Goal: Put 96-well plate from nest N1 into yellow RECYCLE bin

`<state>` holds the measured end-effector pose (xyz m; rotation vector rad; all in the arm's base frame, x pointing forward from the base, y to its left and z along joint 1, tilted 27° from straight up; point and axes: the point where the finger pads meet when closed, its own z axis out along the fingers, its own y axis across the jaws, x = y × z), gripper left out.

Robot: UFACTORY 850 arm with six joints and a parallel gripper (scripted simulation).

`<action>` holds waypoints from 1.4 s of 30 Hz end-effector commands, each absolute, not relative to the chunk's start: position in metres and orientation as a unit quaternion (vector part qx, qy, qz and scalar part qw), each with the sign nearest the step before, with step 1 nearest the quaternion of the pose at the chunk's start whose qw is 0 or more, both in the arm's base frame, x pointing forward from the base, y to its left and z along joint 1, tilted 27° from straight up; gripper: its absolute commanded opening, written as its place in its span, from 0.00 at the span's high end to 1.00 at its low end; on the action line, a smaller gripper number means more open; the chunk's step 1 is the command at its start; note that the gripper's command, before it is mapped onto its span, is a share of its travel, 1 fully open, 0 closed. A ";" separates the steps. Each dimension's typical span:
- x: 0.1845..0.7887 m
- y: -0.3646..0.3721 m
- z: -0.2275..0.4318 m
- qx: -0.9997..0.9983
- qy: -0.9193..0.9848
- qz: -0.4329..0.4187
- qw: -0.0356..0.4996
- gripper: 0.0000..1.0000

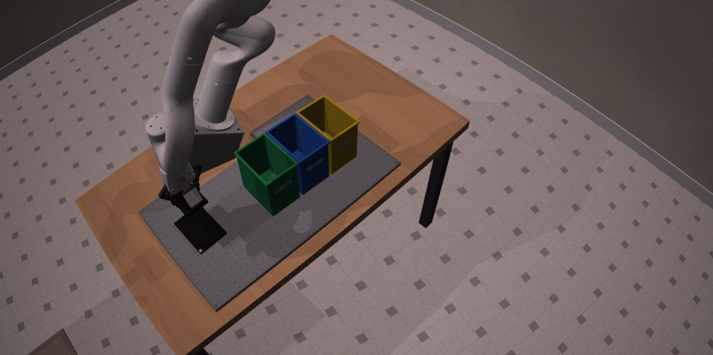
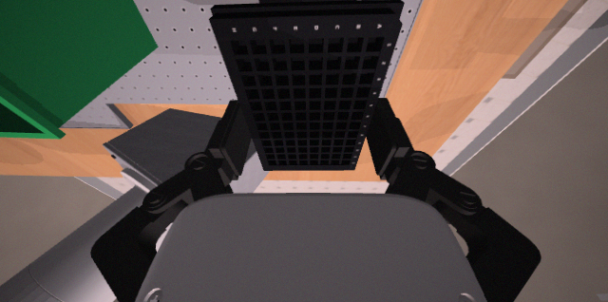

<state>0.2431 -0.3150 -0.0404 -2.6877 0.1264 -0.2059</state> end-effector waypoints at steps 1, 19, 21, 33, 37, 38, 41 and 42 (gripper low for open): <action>0.242 -0.320 -0.032 -0.972 0.046 -0.075 0.219 1.00; 0.238 -0.331 -0.008 -0.972 0.046 -0.075 0.219 1.00; 0.237 -0.332 -0.005 -0.972 0.046 -0.075 0.219 1.00; 0.235 -0.336 0.003 -0.972 0.046 -0.075 0.219 1.00; 0.235 -0.336 0.003 -0.972 0.046 -0.075 0.219 1.00; 0.235 -0.336 0.003 -0.972 0.046 -0.075 0.219 1.00; 0.235 -0.336 0.003 -0.972 0.046 -0.075 0.219 1.00; 0.235 -0.336 0.003 -0.972 0.046 -0.075 0.219 1.00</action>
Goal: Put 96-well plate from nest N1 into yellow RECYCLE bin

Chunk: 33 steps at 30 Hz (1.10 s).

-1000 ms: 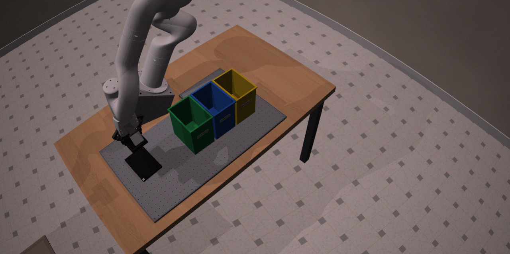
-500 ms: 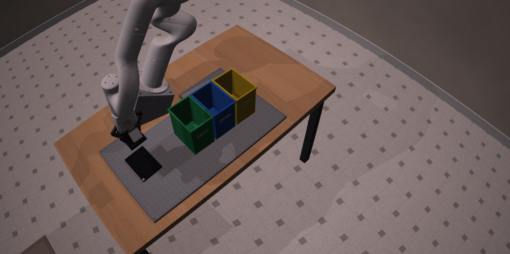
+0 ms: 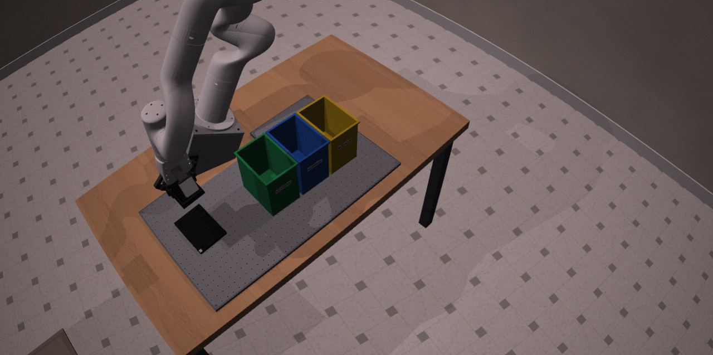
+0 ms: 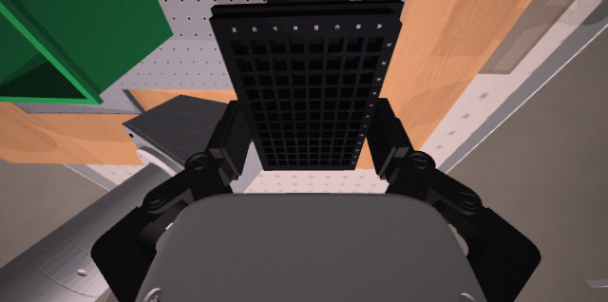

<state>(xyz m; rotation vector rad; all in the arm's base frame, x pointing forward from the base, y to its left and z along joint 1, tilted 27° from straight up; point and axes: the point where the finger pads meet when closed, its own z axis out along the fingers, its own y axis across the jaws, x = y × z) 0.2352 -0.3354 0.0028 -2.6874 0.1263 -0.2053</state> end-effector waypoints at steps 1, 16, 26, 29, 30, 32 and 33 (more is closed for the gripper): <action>0.235 -0.336 0.003 -0.972 0.046 -0.075 0.219 1.00; 0.245 -0.295 0.023 -0.970 0.075 -0.068 0.221 1.00; 0.250 -0.272 0.035 -0.970 0.075 -0.068 0.221 1.00; 0.252 -0.263 0.039 -0.970 0.075 -0.068 0.221 1.00; 0.252 -0.260 0.041 -0.970 0.075 -0.068 0.221 1.00; 0.254 -0.254 0.043 -0.970 0.075 -0.068 0.221 1.00; 0.254 -0.251 0.045 -0.970 0.075 -0.068 0.221 1.00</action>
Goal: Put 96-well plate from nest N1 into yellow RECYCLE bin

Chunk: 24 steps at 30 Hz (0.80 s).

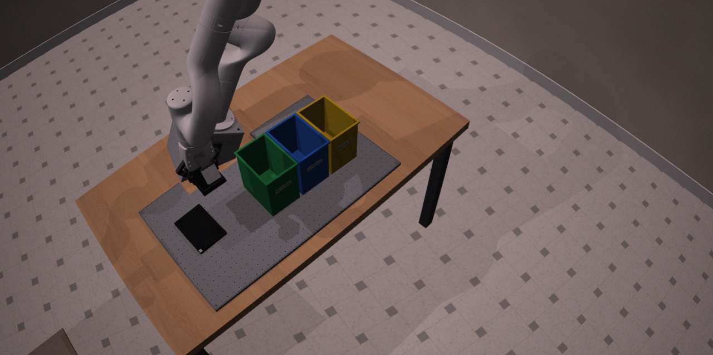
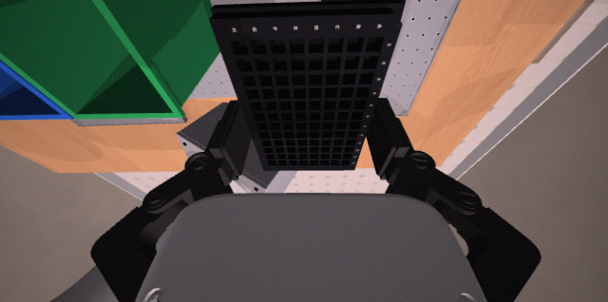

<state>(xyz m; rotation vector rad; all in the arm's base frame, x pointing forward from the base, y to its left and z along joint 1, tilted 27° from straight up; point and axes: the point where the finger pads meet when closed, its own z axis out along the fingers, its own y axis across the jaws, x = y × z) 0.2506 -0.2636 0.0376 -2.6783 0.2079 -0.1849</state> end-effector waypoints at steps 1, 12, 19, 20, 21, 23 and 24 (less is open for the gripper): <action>0.255 -0.248 0.046 -0.970 0.075 -0.068 0.221 1.00; 0.261 -0.222 0.059 -0.970 0.075 -0.068 0.221 1.00; 0.264 -0.204 0.068 -0.970 0.075 -0.068 0.221 1.00; 0.264 -0.204 0.068 -0.970 0.075 -0.068 0.221 1.00; 0.265 -0.201 0.069 -0.970 0.075 -0.068 0.221 1.00; 0.266 -0.195 0.072 -0.970 0.075 -0.068 0.221 1.00; 0.267 -0.192 0.074 -0.970 0.075 -0.068 0.221 1.00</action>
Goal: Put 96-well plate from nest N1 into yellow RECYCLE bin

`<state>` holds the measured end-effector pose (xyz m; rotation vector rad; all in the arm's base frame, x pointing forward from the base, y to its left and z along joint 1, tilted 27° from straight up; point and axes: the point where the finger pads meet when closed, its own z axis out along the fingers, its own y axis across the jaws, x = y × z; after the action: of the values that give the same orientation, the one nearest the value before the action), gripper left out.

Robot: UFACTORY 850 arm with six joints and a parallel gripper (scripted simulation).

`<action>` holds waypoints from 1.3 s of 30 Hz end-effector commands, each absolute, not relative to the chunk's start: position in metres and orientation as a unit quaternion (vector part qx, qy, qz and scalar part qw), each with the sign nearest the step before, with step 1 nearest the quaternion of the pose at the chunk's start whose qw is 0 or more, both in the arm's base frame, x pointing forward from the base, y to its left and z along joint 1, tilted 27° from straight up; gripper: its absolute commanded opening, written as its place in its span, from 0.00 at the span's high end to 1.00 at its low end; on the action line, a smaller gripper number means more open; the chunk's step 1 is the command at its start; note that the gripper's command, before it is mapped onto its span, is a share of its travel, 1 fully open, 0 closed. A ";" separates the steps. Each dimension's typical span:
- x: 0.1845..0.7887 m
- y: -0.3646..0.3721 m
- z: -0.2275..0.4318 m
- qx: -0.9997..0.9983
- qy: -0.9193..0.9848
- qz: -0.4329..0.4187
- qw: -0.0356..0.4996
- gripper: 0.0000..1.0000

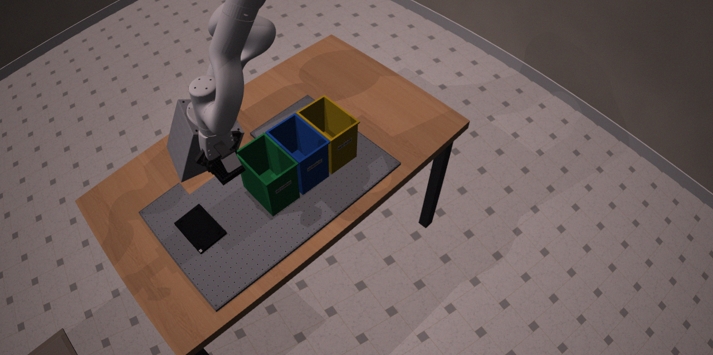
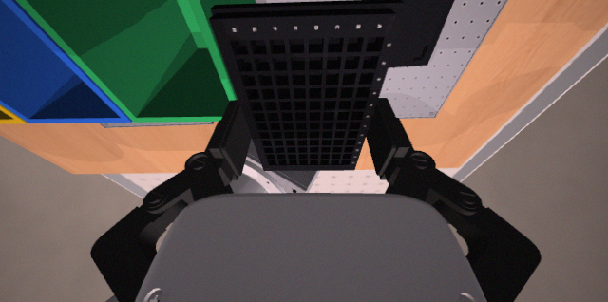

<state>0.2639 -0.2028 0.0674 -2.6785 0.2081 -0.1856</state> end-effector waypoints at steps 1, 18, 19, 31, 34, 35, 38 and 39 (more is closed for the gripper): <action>0.268 -0.189 0.075 -0.970 0.075 -0.068 0.221 1.00; 0.277 -0.145 0.097 -0.970 0.075 -0.068 0.222 1.00; 0.278 -0.142 0.098 -0.970 0.075 -0.068 0.222 1.00; 0.284 -0.113 0.112 -0.970 0.075 -0.068 0.222 1.00; 0.286 -0.104 0.117 -0.970 0.075 -0.068 0.222 1.00; 0.287 -0.101 0.118 -0.970 0.075 -0.068 0.222 1.00; 0.289 -0.092 0.123 -0.970 0.075 -0.068 0.222 1.00; 0.290 -0.089 0.124 -0.970 0.075 -0.068 0.222 1.00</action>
<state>0.2859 -0.1018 0.1168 -2.6781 0.2078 -0.1873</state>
